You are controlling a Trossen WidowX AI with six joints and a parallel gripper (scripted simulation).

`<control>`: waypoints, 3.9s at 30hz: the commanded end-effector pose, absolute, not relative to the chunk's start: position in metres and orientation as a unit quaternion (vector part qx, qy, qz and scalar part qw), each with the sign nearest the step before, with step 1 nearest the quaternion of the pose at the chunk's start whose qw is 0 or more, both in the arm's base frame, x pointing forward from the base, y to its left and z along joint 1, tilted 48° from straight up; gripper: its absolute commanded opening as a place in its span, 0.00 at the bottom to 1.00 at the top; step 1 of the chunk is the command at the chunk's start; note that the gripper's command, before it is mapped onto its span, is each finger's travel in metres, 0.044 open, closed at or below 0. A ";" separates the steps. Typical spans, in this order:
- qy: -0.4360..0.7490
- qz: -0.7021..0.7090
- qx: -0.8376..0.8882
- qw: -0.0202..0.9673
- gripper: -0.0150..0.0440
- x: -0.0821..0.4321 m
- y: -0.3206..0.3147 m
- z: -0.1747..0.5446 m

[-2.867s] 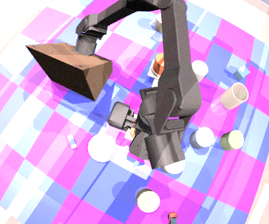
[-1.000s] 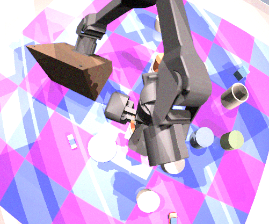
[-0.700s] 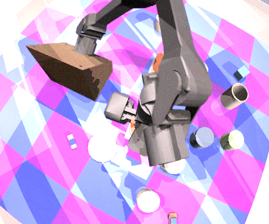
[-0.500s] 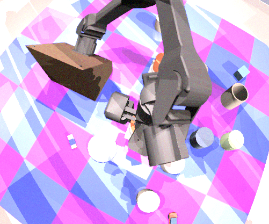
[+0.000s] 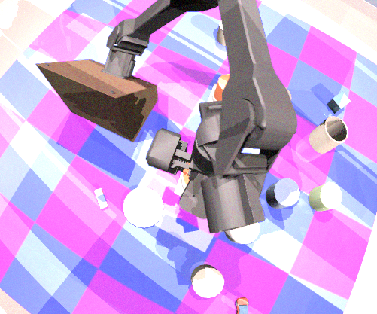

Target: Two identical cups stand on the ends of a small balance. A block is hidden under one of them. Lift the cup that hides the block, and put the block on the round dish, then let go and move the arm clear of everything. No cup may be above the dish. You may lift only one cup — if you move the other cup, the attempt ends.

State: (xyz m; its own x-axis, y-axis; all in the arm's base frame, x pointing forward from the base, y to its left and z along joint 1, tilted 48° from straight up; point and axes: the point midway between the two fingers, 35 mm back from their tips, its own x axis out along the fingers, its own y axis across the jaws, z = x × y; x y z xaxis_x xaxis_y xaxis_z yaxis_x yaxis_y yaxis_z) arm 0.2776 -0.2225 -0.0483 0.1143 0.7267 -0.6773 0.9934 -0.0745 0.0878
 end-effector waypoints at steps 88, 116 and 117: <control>0.621 -0.248 0.688 0.282 1.00 0.075 -0.218 -0.207; 0.650 -0.140 0.639 0.385 0.69 0.283 -0.177 -0.073; 0.650 -0.139 0.640 0.385 0.69 0.284 -0.175 -0.075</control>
State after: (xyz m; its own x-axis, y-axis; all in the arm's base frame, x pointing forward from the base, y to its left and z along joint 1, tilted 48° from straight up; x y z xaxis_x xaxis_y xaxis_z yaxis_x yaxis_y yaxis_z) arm 0.2824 -0.1849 -0.0694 0.1212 0.7161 -0.6874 0.9378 0.1443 0.3157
